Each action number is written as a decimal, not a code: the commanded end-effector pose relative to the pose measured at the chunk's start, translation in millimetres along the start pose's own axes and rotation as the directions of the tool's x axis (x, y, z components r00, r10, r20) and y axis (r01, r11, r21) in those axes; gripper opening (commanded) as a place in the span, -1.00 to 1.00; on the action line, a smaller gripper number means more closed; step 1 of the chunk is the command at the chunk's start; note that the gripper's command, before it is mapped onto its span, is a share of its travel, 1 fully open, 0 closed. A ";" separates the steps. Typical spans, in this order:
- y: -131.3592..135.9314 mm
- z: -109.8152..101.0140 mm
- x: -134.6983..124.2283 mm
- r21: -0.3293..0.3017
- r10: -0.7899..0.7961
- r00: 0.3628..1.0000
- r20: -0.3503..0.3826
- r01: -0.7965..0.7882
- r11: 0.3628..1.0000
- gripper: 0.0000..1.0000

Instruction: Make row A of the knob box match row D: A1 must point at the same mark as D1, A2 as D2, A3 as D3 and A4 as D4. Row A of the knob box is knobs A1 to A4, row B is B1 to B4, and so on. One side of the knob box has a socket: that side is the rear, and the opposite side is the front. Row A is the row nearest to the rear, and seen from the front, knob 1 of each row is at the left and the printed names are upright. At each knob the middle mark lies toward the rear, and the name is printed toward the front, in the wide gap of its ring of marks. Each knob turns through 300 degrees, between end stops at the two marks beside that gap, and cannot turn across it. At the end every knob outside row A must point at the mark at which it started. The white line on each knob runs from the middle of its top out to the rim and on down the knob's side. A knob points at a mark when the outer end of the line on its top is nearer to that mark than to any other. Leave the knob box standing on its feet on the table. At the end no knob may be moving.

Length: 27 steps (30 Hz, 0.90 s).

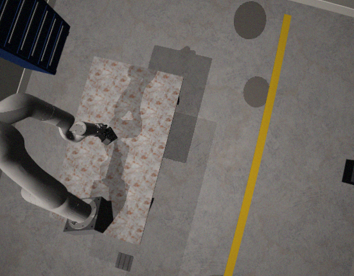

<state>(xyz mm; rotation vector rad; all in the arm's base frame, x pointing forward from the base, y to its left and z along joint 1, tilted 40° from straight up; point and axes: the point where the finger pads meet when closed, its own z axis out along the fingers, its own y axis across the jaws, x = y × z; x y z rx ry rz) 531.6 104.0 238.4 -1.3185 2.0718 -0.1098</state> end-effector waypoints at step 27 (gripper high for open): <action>-0.4 -0.2 -0.3 0.006 -0.603 0.798 -0.004 0.603 0.798 -0.84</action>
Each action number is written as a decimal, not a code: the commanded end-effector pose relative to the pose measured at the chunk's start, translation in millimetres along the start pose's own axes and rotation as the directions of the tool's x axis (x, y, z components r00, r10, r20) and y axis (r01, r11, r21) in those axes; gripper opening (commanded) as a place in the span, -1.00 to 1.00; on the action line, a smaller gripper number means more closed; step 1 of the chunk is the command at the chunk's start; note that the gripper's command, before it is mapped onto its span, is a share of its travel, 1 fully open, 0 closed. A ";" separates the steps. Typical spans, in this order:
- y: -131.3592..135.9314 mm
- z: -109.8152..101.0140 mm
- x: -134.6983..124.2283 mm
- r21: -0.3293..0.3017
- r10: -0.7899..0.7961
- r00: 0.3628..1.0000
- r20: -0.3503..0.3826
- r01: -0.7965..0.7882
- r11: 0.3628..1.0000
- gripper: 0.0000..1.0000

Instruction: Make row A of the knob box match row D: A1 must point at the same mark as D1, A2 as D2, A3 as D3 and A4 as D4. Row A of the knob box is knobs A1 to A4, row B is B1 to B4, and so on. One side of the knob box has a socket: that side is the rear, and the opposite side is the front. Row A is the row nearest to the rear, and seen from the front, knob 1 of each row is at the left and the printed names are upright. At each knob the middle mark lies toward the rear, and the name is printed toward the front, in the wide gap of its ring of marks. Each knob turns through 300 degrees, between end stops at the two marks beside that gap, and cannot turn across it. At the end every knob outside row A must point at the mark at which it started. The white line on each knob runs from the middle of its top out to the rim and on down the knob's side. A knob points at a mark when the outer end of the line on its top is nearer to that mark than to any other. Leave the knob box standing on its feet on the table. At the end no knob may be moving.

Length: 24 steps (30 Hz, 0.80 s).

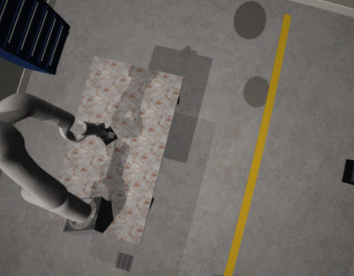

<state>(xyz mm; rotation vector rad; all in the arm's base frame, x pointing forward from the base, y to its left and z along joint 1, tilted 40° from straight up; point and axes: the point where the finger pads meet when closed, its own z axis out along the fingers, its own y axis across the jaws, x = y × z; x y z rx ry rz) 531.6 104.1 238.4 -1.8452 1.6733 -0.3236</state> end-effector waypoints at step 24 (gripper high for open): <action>-0.5 -0.2 0.0 0.011 -0.557 0.830 -0.018 0.557 0.830 -0.84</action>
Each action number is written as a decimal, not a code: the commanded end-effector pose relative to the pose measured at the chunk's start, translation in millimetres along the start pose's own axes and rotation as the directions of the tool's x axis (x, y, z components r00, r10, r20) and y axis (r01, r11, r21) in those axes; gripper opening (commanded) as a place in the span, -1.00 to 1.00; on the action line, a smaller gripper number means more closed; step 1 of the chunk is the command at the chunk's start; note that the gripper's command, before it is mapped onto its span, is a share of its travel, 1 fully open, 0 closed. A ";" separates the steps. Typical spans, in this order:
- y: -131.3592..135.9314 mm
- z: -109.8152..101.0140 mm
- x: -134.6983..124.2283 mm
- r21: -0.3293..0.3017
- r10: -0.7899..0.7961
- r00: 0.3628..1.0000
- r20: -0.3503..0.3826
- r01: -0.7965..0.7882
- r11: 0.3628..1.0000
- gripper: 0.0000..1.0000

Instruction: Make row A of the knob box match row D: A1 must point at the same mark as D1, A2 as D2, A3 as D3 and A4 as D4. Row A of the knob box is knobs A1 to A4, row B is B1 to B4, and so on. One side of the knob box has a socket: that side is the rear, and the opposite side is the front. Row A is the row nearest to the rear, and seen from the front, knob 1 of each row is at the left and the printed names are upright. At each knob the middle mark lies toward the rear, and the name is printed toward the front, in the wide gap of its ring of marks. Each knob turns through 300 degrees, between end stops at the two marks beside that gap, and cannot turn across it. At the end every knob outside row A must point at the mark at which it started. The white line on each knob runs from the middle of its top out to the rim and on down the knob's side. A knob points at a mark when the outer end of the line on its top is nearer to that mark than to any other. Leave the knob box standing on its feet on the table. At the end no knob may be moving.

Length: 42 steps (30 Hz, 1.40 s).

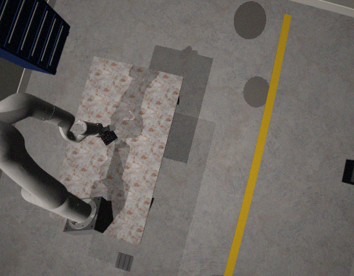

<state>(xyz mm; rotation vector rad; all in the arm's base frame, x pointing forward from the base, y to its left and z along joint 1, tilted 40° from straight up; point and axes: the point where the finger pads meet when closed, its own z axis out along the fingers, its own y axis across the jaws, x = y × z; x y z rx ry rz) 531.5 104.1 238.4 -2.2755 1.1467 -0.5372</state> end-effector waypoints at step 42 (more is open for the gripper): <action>-0.4 -0.2 0.2 0.008 -0.290 0.957 -0.023 0.291 0.957 -0.84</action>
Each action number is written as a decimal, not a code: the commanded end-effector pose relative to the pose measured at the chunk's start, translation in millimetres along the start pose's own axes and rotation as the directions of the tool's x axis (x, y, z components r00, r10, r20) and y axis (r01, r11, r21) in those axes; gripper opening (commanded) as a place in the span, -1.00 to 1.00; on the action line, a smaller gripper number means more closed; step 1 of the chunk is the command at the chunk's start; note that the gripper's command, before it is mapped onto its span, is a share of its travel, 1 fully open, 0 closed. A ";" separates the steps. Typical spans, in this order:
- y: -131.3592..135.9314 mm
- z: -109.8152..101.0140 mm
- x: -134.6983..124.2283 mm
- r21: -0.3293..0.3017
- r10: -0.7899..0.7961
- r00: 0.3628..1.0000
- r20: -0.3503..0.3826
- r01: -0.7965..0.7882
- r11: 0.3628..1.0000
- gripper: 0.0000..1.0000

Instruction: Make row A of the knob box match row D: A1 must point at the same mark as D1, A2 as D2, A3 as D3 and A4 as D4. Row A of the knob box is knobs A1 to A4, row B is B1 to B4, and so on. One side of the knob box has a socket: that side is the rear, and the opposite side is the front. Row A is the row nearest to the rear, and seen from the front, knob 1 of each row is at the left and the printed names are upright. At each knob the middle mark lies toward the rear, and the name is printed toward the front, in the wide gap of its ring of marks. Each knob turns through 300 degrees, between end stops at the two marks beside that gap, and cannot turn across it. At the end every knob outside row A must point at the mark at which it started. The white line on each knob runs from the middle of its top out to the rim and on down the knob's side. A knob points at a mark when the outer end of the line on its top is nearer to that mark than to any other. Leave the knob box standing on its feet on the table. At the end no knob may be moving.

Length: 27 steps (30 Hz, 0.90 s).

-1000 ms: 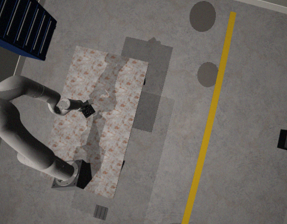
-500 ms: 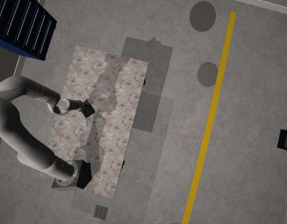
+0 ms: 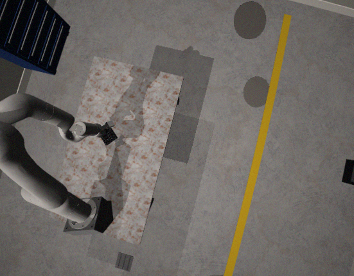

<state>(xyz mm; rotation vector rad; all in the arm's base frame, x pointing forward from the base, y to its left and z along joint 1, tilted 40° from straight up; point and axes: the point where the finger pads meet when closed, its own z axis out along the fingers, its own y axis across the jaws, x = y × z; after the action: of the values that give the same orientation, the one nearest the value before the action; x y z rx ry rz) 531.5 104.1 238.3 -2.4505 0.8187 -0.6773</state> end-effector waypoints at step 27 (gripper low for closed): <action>-0.4 -0.5 0.4 0.001 0.000 1.000 -0.001 0.000 1.000 -0.61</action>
<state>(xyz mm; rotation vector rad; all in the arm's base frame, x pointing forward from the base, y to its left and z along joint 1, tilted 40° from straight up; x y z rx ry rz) 531.6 104.1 238.4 -2.4503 0.8185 -0.6778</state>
